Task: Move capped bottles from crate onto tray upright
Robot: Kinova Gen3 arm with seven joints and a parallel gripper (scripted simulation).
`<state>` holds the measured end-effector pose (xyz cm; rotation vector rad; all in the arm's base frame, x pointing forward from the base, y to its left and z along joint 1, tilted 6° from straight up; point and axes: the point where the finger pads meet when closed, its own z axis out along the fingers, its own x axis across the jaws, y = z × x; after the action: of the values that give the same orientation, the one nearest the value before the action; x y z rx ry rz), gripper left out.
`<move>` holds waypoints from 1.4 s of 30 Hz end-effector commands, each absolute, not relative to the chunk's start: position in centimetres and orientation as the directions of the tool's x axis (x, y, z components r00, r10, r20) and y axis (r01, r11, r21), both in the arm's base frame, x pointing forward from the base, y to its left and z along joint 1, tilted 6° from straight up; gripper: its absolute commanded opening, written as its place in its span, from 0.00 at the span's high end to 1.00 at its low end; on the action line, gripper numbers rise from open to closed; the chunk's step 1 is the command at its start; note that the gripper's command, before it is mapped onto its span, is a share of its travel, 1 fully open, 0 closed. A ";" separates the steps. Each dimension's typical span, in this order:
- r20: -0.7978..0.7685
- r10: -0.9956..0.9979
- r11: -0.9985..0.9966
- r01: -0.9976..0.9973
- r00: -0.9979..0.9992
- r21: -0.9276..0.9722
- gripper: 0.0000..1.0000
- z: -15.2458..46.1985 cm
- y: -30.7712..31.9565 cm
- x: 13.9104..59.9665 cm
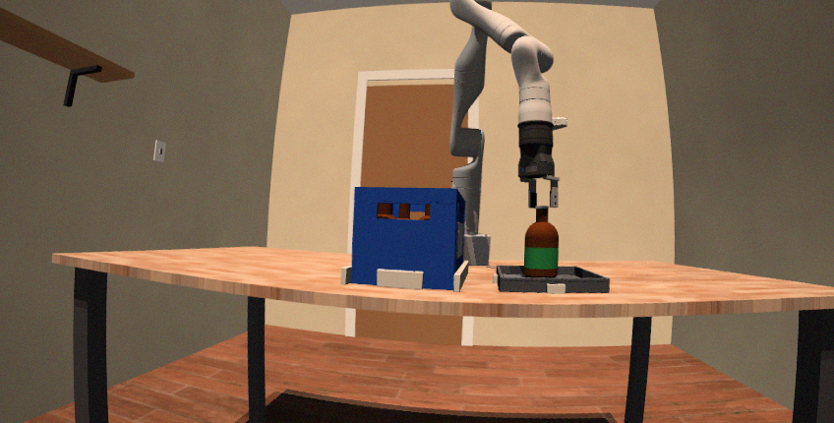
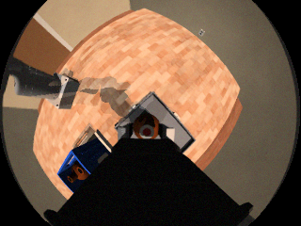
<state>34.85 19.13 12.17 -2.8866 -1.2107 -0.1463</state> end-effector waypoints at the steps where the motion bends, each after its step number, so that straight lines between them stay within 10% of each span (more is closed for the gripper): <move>1: 0.105 0.706 -0.706 0.707 0.700 0.039 0.00 13.6 19.0 35.3; 42: 0.094 0.710 -0.702 0.711 0.698 0.031 0.00 20.4 18.7 34.5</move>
<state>34.41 18.70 20.07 -2.8867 -1.2098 -0.1485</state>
